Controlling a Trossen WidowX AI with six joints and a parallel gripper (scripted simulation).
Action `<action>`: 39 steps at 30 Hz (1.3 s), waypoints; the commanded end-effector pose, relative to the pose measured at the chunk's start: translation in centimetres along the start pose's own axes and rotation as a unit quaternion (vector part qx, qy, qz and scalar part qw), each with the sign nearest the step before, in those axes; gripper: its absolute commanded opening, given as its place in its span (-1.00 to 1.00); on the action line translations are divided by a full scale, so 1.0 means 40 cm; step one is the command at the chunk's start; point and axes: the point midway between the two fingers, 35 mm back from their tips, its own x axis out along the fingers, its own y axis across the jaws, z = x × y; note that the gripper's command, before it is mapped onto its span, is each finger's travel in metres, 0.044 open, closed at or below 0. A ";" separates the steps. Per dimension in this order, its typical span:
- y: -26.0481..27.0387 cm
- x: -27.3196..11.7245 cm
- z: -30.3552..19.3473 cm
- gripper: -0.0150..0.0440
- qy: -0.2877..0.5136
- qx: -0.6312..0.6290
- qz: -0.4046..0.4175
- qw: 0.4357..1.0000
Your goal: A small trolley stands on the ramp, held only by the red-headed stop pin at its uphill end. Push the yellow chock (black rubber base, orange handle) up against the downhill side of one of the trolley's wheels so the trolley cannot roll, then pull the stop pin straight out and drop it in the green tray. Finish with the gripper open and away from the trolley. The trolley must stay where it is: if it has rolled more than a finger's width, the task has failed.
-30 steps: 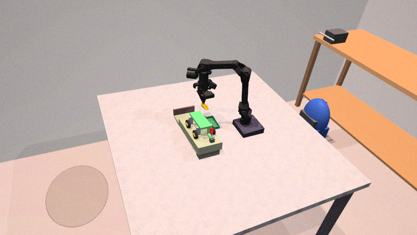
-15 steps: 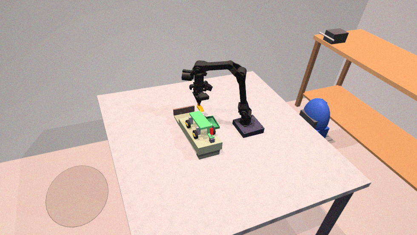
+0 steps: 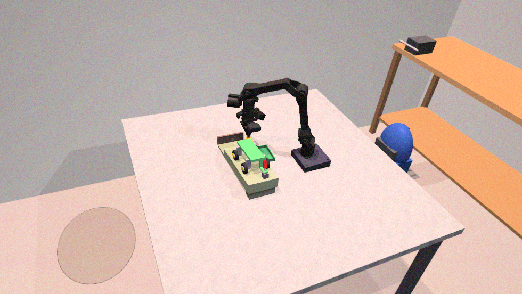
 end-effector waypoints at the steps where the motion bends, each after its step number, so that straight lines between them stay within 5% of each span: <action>1: -0.003 0.024 0.000 -0.49 0.001 0.003 -0.002 1.000; 39: -0.084 0.064 0.004 -0.49 0.001 0.003 -0.004 1.000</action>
